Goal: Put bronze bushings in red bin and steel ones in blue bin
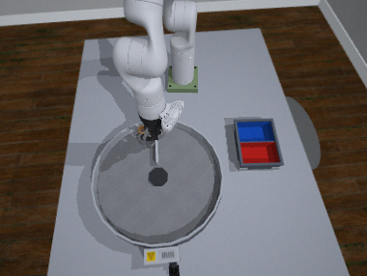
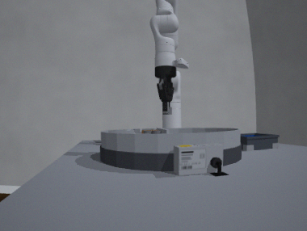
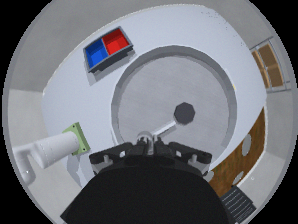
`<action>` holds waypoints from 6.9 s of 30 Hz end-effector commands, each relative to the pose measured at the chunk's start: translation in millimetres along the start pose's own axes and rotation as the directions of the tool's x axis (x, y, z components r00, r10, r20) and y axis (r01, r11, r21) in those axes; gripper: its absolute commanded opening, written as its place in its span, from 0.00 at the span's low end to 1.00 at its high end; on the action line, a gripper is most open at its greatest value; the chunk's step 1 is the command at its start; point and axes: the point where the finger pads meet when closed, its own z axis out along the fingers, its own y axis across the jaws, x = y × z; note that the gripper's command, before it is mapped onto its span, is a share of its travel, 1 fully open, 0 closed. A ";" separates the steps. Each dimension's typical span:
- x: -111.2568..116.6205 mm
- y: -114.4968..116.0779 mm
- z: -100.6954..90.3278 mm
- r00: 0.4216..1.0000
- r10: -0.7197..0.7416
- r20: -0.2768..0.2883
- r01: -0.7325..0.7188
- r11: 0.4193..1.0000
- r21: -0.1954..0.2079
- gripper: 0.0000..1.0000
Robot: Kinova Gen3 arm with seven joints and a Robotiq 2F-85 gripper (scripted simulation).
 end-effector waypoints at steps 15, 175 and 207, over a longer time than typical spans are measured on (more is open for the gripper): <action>84.6 -59.4 -2.7 0.998 -0.067 -0.002 0.067 0.998 -0.003 0.00; 312.0 -226.5 113.8 0.985 -0.175 -0.003 0.175 0.985 -0.003 0.00; 312.1 -226.4 125.7 0.985 -0.175 -0.004 0.175 0.985 -0.003 0.00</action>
